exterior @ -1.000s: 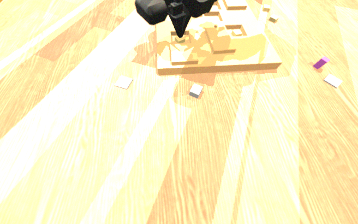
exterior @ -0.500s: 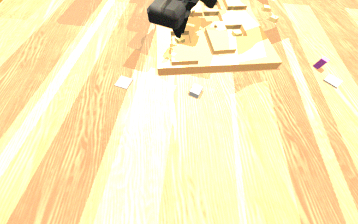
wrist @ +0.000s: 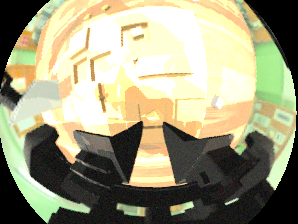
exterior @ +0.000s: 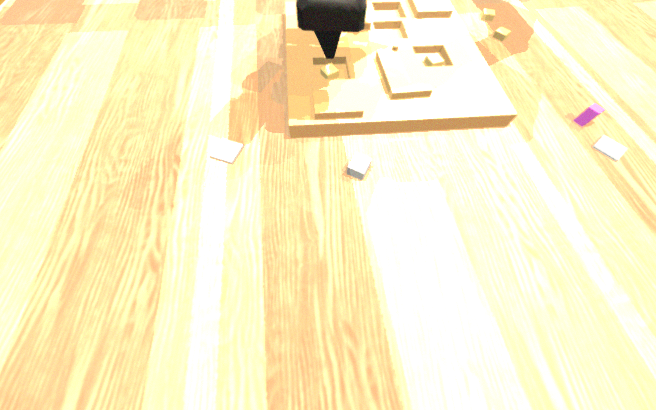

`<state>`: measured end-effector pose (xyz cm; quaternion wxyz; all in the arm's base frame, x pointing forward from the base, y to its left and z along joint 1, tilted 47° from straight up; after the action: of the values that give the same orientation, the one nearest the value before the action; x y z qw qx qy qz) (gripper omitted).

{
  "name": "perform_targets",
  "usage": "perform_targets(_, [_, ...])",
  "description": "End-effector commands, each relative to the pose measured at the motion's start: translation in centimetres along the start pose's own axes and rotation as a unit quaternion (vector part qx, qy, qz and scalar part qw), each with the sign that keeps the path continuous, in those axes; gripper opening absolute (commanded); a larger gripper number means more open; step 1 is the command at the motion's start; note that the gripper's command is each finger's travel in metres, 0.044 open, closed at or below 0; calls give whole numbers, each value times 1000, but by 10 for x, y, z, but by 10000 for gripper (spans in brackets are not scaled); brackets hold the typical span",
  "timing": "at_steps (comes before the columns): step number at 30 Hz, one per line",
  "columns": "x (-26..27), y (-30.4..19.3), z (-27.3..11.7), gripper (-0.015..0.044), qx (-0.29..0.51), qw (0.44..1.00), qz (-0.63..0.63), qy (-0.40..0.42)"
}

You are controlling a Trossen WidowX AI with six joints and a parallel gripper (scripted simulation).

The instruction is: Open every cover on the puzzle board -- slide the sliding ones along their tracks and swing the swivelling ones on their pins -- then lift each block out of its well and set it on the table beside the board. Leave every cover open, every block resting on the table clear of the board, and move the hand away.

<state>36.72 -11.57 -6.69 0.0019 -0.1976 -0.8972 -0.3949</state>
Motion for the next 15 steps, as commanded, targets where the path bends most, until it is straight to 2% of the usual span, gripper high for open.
perform_targets(1, [-2, 1, -8, 144, 3, 999, -54, -3])
perform_targets(15, [-1, 1, -30, 144, 4, 971, -238, -2])
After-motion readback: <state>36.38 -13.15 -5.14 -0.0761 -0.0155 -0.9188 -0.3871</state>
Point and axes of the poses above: the point midway between the two fingers, 35 mm back from their tips, its own z axis out along the fingers, its own x axis across the jaws, y = z × x, the point moved 4 cm from there along -z, back along the fingers, and after that the axes turned 11 degrees about z, right-handed, at the moved point
